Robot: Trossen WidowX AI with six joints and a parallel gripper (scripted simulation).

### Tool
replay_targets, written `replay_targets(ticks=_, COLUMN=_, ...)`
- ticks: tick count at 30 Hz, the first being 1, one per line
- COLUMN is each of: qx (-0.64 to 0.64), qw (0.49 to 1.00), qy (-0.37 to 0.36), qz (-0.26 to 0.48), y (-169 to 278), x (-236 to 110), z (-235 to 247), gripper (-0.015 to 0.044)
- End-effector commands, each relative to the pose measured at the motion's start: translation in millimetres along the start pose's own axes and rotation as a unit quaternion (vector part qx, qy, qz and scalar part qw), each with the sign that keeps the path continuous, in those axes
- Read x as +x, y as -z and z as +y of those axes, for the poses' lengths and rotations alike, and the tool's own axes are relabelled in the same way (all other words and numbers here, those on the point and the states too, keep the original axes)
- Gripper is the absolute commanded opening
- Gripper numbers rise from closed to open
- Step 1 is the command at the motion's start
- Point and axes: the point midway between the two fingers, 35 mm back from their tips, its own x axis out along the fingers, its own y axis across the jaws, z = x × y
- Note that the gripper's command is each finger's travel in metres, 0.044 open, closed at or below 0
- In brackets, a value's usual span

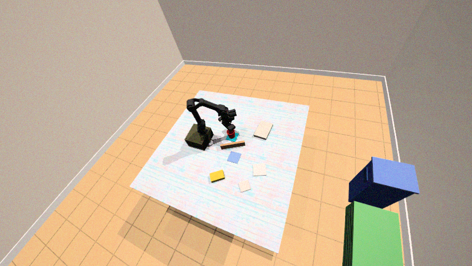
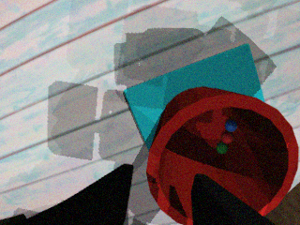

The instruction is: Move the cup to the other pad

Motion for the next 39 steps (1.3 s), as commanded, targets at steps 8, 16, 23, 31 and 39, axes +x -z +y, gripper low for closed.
replay_targets(ticks=8, qx=0.000, qw=1.000, qy=0.000, qz=-0.001, y=1, x=-5, z=1, gripper=0.0206)
replay_targets(ticks=16, qx=0.000, qw=1.000, qy=0.001, qz=-0.001, y=0, x=-9, z=1, gripper=0.0416)
replay_targets(ticks=23, qx=0.001, qw=1.000, qy=0.002, qz=-0.002, y=0, x=-39, z=1, gripper=0.0440)
replay_targets(ticks=31, qx=0.002, qw=1.000, qy=0.003, qz=-0.002, y=2, x=-69, z=3, gripper=0.0440)
replay_targets(ticks=39, qx=0.000, qw=1.000, qy=0.001, qz=-0.002, y=2, x=-65, z=4, gripper=0.0440)
